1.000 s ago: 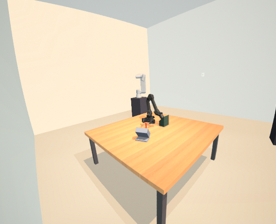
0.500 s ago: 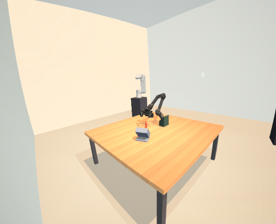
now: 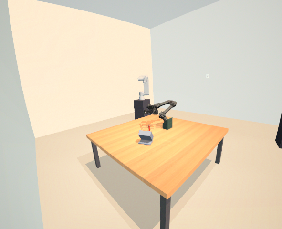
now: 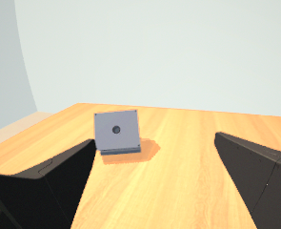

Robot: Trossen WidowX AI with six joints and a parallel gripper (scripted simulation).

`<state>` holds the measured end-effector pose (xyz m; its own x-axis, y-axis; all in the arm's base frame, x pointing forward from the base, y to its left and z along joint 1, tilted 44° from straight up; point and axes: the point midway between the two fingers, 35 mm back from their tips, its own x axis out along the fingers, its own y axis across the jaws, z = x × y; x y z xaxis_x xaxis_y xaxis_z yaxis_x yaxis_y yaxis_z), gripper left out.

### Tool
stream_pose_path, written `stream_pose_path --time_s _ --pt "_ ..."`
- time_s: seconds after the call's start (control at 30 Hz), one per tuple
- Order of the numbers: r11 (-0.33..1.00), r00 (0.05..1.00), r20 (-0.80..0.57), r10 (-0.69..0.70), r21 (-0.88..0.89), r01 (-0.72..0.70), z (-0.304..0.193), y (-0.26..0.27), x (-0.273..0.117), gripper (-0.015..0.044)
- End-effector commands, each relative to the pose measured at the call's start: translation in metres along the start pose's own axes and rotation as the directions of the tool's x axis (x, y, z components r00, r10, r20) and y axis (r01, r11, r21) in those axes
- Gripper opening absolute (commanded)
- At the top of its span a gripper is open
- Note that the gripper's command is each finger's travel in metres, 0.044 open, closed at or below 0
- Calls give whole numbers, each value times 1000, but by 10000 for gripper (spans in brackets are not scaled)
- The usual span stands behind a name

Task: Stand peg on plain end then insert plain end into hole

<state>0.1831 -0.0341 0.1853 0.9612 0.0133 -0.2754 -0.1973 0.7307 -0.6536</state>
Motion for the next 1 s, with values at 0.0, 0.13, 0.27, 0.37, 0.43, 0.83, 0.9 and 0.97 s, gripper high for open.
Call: stream_pose_path --time_s 0.0,0.13,0.27,0.37,0.43,0.83,0.9,0.97 --pt "996 998 -54 28 82 -23 -5 0 3 440" --pt "982 989 -131 72 183 -47 -14 0 7 440" --pt "959 968 -216 130 275 -68 -22 3 10 440" --pt "939 944 -280 176 335 -76 -29 6 12 440" --pt "926 924 -322 206 371 -77 -33 7 14 440" --pt "866 725 -586 361 500 -26 -58 18 16 440" --pt "864 678 -631 377 504 -10 -62 19 16 440" --pt "865 628 -675 387 502 6 -66 20 15 440"
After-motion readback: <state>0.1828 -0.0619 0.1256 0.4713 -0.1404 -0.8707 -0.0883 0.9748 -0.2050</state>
